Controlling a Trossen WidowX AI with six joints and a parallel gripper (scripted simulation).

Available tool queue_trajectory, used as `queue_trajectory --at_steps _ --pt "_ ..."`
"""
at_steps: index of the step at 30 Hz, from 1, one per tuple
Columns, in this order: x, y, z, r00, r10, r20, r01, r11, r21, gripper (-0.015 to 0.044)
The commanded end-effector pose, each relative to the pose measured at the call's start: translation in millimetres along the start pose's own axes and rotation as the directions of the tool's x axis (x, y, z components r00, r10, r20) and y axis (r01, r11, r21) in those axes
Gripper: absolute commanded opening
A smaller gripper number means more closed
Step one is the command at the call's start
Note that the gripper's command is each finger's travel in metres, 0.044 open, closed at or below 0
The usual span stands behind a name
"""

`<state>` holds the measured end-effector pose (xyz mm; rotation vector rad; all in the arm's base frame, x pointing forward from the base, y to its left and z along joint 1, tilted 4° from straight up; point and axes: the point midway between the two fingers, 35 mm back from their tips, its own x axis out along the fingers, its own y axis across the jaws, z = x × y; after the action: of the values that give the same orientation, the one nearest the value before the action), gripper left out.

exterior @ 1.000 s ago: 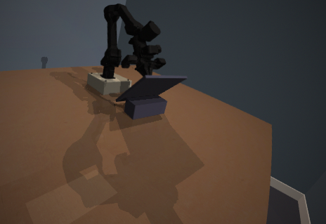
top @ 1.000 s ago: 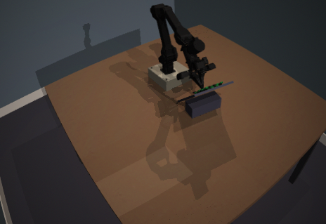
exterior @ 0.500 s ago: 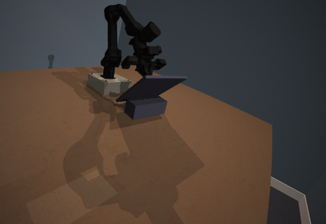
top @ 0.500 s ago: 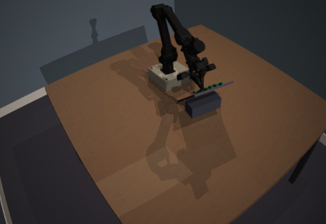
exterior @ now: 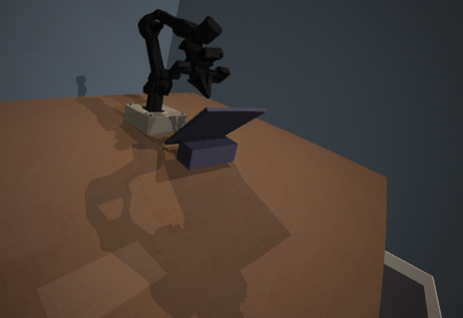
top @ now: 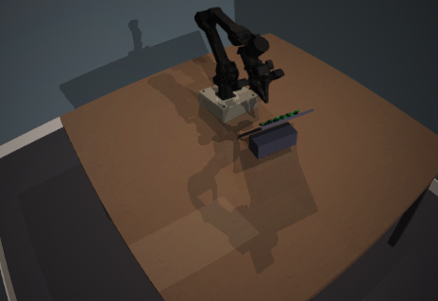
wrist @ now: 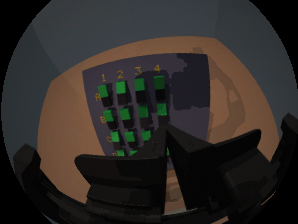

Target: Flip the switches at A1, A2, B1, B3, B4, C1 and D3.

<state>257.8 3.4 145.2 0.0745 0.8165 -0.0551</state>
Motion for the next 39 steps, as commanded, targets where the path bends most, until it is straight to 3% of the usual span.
queue_trajectory --at_steps 1,12,16,20,39 --pt "0.5 15.4 -11.3 1.000 0.002 -0.019 -0.002 1.000 0.006 0.0000" --pt "-2.9 80.2 -59.1 1.000 0.006 -0.007 -0.006 1.000 0.006 0.0000" --pt "-1.1 81.3 -59.8 1.000 0.007 -0.004 -0.007 1.000 0.006 0.0000" --pt "30.2 81.4 -60.6 1.000 0.007 0.021 -0.007 1.000 0.006 0.0000" --pt "48.7 81.3 -60.7 1.000 0.006 0.023 -0.007 1.000 0.006 0.0000"
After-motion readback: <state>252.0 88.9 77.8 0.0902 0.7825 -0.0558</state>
